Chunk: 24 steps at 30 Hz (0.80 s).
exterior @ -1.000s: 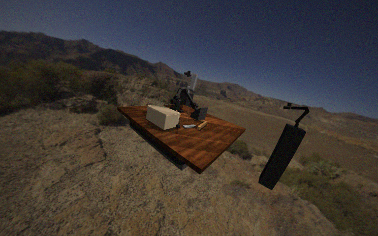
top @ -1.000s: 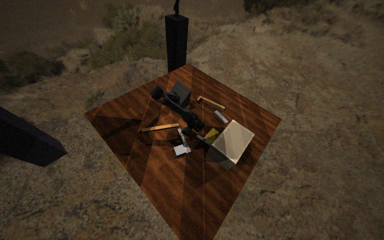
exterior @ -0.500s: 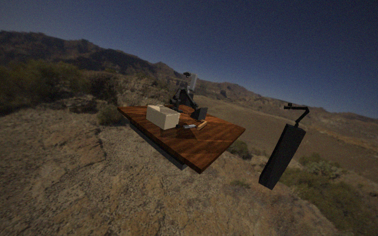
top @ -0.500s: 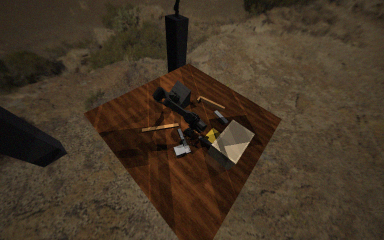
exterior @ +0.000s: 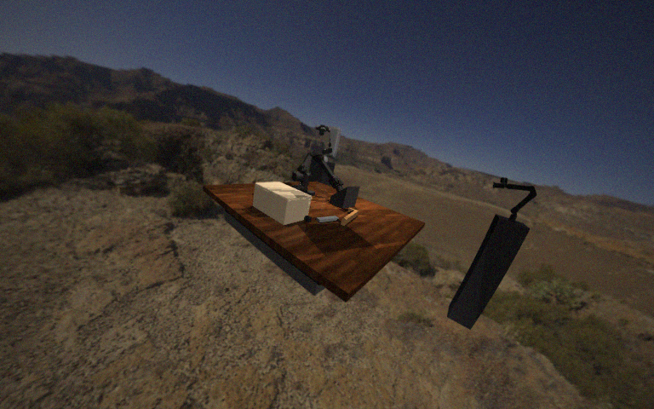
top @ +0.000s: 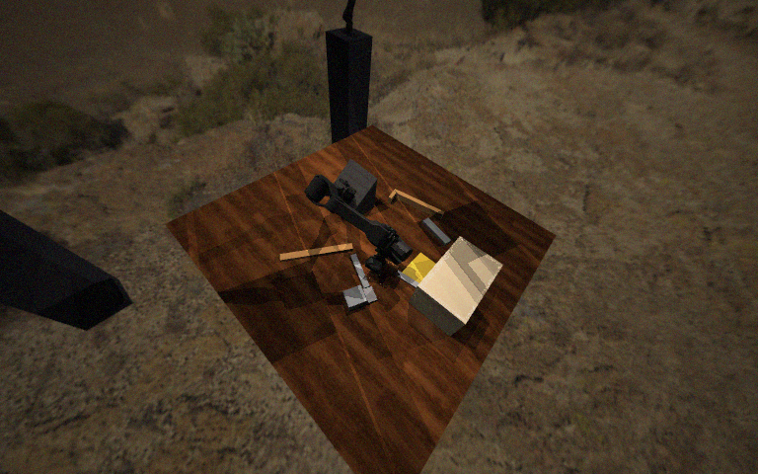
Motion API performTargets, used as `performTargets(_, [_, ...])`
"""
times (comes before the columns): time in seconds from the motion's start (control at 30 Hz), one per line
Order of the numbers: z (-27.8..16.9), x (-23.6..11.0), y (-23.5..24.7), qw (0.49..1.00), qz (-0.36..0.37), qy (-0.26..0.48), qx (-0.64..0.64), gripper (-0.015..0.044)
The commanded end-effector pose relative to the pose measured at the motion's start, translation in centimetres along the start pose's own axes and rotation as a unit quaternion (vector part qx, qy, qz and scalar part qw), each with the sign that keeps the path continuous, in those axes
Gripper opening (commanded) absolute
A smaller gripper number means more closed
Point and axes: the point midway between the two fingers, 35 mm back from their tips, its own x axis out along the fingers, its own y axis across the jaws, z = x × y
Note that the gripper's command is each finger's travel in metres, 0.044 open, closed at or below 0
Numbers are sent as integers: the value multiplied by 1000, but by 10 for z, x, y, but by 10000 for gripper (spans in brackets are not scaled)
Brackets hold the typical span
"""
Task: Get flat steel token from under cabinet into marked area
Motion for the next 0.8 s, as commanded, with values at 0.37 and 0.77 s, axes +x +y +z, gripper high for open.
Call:
performTargets(0.37, [18, 0, -1, 1000, -1, -1, 3, 0])
performTargets(0.77, [30, -1, -1, 1000, -1, -1, 3, 0])
